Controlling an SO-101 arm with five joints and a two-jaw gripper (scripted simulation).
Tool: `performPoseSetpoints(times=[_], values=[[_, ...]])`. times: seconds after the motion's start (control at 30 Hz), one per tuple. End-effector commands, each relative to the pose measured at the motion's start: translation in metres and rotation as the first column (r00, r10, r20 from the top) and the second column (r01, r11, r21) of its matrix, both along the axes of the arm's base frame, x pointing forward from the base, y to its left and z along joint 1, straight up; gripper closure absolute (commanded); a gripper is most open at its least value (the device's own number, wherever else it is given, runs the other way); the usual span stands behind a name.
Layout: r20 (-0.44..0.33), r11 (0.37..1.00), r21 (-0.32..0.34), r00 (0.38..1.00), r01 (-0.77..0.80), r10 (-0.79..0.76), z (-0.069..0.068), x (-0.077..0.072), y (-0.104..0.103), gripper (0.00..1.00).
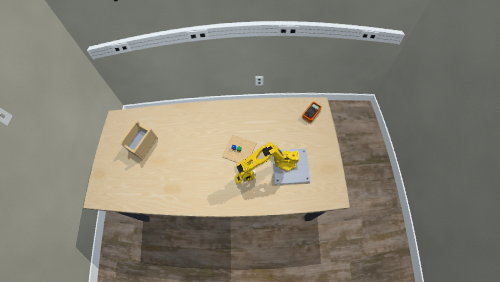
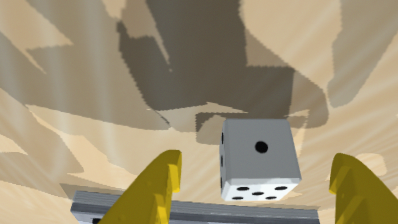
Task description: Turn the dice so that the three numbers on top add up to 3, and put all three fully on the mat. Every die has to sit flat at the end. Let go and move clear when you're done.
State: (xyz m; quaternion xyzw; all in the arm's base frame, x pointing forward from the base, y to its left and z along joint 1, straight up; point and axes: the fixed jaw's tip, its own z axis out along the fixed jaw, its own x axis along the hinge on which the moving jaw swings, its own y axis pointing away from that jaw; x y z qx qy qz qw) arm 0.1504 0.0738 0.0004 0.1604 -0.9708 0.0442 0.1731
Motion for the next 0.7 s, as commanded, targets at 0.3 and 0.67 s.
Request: performPoseSetpoints(times=[0.3,0.67], values=[[-0.022,1.000,-0.012,1.000,0.003,-0.003,-0.0046,-0.0044,-0.0008,0.72],[-0.024,1.000,-0.008,1.000,0.005,-0.005,-0.0046,-0.0036,-0.0029,0.76]])
